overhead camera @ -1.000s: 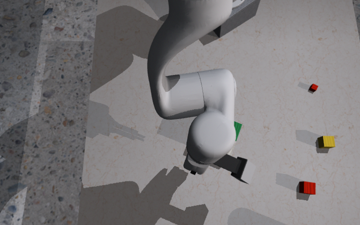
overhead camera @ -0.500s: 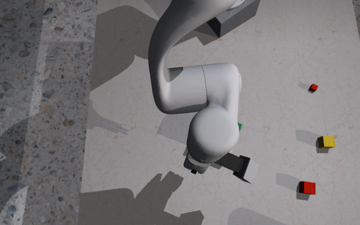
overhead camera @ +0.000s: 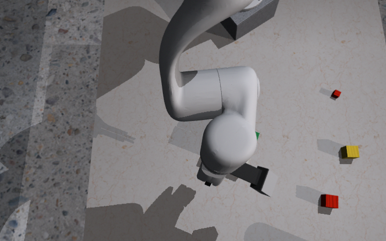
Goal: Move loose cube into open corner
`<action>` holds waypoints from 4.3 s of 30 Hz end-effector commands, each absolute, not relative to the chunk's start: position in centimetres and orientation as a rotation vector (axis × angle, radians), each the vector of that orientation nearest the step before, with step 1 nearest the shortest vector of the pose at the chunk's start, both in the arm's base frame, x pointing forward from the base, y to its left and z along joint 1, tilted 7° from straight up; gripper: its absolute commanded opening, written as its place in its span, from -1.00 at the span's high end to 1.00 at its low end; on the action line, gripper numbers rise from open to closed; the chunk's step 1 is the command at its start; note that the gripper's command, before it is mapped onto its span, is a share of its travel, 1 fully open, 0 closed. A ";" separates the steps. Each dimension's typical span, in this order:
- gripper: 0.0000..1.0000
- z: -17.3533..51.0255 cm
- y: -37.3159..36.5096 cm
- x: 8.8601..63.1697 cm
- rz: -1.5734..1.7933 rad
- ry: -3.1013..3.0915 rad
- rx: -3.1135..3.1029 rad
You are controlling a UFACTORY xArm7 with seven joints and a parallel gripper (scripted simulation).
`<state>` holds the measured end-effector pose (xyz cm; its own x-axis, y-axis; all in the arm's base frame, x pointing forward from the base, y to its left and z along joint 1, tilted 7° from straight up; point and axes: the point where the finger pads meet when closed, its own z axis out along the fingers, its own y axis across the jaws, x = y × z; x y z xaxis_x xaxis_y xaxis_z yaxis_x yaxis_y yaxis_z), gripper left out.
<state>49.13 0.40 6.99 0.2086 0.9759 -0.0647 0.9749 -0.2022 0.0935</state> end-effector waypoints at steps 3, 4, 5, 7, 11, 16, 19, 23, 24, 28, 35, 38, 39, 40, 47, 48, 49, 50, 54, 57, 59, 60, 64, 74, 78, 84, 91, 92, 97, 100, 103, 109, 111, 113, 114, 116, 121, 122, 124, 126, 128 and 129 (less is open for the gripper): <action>0.01 7.2 0.4 49.3 0.018 1.906 2.349; 0.01 7.2 0.4 49.3 0.018 1.905 2.350; 0.01 7.2 0.4 49.3 0.018 1.905 2.350; 0.01 7.2 0.4 49.3 0.018 1.903 2.352; 0.01 7.1 0.4 49.2 0.020 1.864 2.382; 0.01 7.1 0.2 48.8 0.027 1.717 2.492; 0.01 7.0 0.0 48.4 0.035 1.558 2.596; 0.01 7.0 -0.2 48.1 0.041 1.419 2.675; 0.01 7.0 -0.2 47.9 0.045 1.339 2.717; 0.01 6.9 -0.7 47.0 0.061 1.008 2.862; 0.01 6.8 -1.6 45.2 0.085 0.523 3.012; 0.01 6.7 -2.0 44.4 0.094 0.303 3.053; 0.01 6.7 -2.0 44.4 0.094 0.303 3.053; 0.01 6.7 -2.0 44.4 0.094 0.303 3.053; 0.01 6.7 -3.0 42.6 0.116 -0.331 3.083; 0.01 6.7 -3.1 42.4 0.118 -0.407 3.078; 0.01 6.8 -3.2 42.1 0.120 -0.483 3.072; 0.01 6.8 -3.3 41.9 0.122 -0.560 3.063; 0.01 6.8 -3.7 41.2 0.128 -0.862 3.011; 0.01 6.8 -3.8 41.0 0.129 -0.936 2.993; 0.01 6.8 -3.9 40.7 0.134 -1.212 2.908; 0.01 6.8 -4.0 40.6 0.135 -1.270 2.887; 0.01 6.8 -4.2 40.2 0.140 -1.542 2.770; 0.01 6.8 -4.3 40.0 0.149 -2.048 2.443; 0.01 6.8 -4.3 40.0 0.163 -2.326 2.164; 0.01 6.8 -4.3 40.0 0.183 -2.444 1.984; 0.01 6.8 -4.3 40.0 0.183 -2.444 1.984; 0.01 6.8 -4.3 40.0 0.183 -2.444 1.984; 0.01 6.8 -4.3 40.0 0.183 -2.444 1.984; 0.01 6.8 -4.3 40.0 0.183 -2.444 1.984; 0.01 6.8 -4.3 40.0 0.183 -2.444 1.984; 0.01 6.8 -4.3 40.0 0.183 -2.444 1.984; 0.01 6.7 -4.3 40.0 0.184 -2.444 1.984; 0.01 6.6 -4.3 40.0 0.184 -2.444 1.984; 0.01 6.5 -4.3 40.1 0.184 -2.444 1.984; 0.01 6.3 -4.3 40.1 0.184 -2.444 1.984; 0.01 5.4 -4.4 40.1 0.184 -2.444 1.984; 0.01 5.2 -4.4 40.2 0.184 -2.444 1.984; 0.01 5.0 -4.4 40.2 0.184 -2.444 1.984; 0.01 4.8 -4.4 40.2 0.184 -2.444 1.984; 0.01 4.3 -4.5 40.2 0.184 -2.444 1.984; 0.01 4.0 -4.5 40.3 0.184 -2.444 1.984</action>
